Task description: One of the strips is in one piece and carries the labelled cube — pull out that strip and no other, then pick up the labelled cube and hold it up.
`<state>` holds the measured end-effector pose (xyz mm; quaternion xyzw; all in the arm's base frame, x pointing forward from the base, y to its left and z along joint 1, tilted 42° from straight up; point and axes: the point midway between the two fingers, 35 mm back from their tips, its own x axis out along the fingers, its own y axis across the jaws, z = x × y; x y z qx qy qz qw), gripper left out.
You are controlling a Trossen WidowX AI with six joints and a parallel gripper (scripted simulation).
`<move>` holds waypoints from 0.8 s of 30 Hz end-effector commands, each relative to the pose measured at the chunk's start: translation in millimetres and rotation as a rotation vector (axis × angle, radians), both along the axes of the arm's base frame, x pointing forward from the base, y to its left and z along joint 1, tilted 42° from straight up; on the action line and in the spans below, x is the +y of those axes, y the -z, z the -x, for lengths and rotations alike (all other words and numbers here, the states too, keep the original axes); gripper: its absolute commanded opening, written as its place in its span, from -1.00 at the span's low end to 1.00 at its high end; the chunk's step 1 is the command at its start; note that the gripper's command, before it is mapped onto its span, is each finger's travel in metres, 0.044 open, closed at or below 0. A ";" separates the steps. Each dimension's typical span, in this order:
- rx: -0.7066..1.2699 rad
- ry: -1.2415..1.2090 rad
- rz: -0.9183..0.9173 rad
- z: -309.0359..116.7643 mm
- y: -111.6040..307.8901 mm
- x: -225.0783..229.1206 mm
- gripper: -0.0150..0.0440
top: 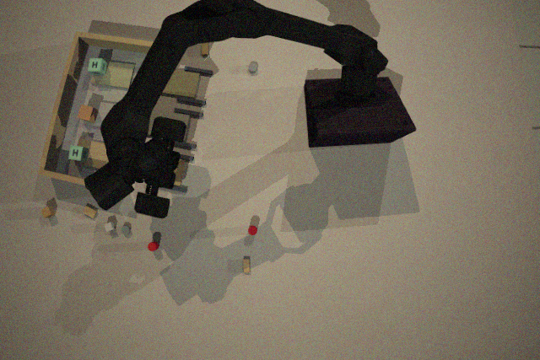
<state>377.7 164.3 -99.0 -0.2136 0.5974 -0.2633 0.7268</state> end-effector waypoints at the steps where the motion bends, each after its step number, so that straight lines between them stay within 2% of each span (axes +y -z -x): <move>1: 0.001 -0.004 0.005 -0.5 1.5 -1.8 -0.49; 24: 0.002 -0.004 0.005 2.6 3.7 -2.8 -0.49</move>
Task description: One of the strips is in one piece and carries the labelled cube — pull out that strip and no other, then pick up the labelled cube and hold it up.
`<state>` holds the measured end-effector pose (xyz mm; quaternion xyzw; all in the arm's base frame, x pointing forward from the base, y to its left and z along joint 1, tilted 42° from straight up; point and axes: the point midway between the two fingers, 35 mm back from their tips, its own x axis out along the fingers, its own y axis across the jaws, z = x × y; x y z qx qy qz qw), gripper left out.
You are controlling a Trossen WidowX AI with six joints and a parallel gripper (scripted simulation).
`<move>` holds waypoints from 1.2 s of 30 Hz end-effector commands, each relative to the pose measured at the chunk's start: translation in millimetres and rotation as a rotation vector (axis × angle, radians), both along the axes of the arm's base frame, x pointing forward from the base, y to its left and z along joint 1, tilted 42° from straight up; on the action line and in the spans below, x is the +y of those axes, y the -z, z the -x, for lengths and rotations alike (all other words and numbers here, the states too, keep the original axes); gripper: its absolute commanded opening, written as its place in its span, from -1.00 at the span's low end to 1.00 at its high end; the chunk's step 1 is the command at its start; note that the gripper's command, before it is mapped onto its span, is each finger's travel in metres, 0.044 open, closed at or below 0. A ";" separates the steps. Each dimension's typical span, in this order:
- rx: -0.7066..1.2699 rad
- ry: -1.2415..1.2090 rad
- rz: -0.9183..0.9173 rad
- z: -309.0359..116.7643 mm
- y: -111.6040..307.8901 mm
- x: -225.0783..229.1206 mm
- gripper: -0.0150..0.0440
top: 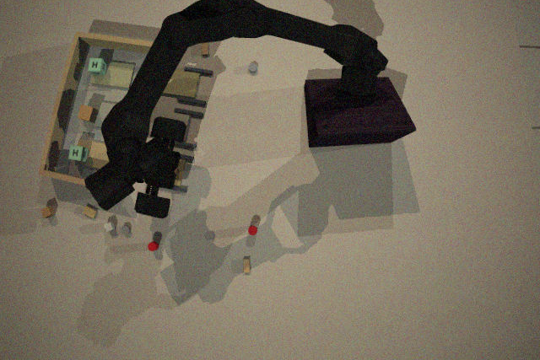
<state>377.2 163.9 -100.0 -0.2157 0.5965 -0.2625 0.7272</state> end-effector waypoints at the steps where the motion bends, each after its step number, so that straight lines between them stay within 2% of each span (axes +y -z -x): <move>1: 0.002 0.000 0.002 3.7 3.0 -2.3 -0.49; 36: 0.005 0.000 0.001 56.4 15.3 -2.9 -0.49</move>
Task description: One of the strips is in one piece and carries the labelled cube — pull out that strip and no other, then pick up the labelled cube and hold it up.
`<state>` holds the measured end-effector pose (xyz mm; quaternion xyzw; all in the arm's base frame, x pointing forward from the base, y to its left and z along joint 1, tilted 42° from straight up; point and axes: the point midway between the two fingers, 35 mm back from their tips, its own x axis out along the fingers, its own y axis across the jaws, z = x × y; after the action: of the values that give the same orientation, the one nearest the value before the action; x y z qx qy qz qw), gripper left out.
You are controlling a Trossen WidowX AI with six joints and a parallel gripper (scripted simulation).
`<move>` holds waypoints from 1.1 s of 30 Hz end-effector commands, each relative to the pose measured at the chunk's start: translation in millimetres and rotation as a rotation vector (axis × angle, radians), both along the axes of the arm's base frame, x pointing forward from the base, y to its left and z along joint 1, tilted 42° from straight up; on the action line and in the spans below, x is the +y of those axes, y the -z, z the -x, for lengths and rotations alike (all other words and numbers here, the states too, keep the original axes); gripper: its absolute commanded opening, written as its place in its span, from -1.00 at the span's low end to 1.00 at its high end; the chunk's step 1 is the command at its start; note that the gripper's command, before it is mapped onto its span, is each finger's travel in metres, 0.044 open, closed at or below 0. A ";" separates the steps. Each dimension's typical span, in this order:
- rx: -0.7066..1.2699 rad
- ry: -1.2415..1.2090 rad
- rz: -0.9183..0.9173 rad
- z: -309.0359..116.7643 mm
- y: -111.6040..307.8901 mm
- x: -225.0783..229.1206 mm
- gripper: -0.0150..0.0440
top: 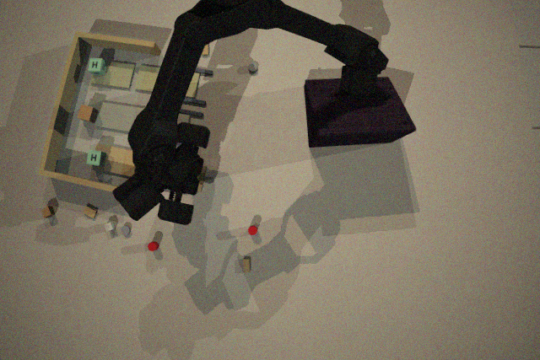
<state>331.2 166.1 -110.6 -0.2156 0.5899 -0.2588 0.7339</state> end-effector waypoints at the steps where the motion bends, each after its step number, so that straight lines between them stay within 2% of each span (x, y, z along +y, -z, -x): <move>1: 0.021 0.012 0.006 11.9 5.1 -5.1 -0.49; 33: 0.024 0.012 0.005 60.2 15.1 -5.3 -0.49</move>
<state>282.5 166.4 -121.4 -0.2149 0.5898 -0.2580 0.7344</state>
